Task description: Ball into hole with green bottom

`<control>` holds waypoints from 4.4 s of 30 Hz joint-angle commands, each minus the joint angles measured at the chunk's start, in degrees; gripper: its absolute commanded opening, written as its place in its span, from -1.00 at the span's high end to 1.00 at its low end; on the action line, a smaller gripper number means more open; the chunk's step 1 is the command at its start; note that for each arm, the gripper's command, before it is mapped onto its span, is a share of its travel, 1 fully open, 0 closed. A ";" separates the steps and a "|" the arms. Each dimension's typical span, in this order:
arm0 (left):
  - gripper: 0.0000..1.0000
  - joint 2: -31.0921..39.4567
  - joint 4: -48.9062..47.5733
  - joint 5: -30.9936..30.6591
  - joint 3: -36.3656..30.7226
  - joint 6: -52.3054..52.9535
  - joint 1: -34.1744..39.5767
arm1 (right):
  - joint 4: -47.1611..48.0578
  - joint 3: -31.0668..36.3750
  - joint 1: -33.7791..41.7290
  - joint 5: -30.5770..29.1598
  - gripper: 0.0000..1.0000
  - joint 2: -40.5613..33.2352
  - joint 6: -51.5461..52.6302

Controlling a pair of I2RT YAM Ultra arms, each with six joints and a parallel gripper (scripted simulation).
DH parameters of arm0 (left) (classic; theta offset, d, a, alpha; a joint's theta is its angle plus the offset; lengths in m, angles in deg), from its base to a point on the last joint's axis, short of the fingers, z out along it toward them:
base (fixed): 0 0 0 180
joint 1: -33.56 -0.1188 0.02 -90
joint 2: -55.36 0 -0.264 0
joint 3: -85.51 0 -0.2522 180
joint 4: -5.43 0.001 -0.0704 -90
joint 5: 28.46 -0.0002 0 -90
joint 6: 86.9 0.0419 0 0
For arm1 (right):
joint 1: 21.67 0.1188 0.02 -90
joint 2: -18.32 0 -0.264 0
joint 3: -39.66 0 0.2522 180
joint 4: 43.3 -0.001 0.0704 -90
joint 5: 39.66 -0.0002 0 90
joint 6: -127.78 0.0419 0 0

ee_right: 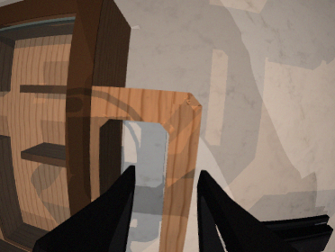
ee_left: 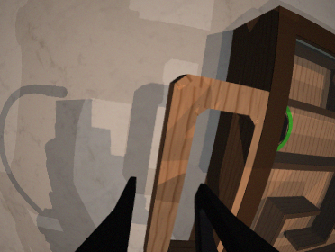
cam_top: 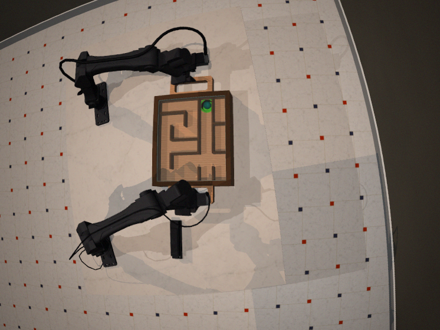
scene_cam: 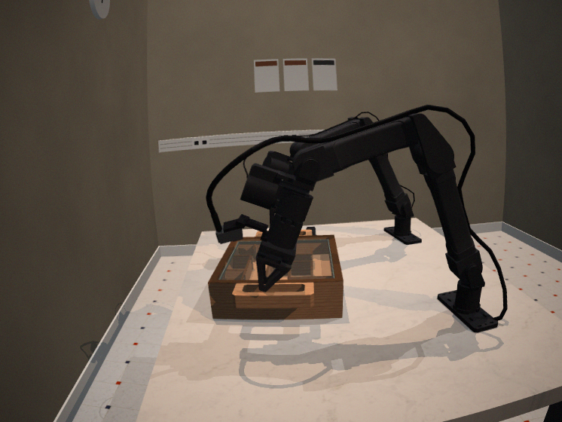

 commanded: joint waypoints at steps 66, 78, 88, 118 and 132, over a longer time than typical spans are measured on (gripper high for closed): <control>0.21 13.10 -5.91 0.59 -2.65 -1.53 -1.81 | 2.71 3.01 -1.65 1.33 0.21 -16.62 -5.47; 0.21 26.61 -23.07 0.70 -13.92 -2.96 -3.78 | 20.50 16.69 -5.92 4.86 0.21 -31.66 -13.88; 0.21 41.18 -39.35 0.79 -24.72 -4.40 -5.43 | 37.17 29.20 -9.47 6.71 0.21 -47.68 -22.65; 0.21 52.64 -49.75 0.64 -32.23 -4.25 -6.26 | 49.01 39.08 -13.14 8.55 0.21 -59.42 -25.99; 0.21 51.34 -49.60 0.51 -32.15 -4.21 -5.69 | 48.69 40.04 -12.71 8.32 0.21 -59.80 -26.63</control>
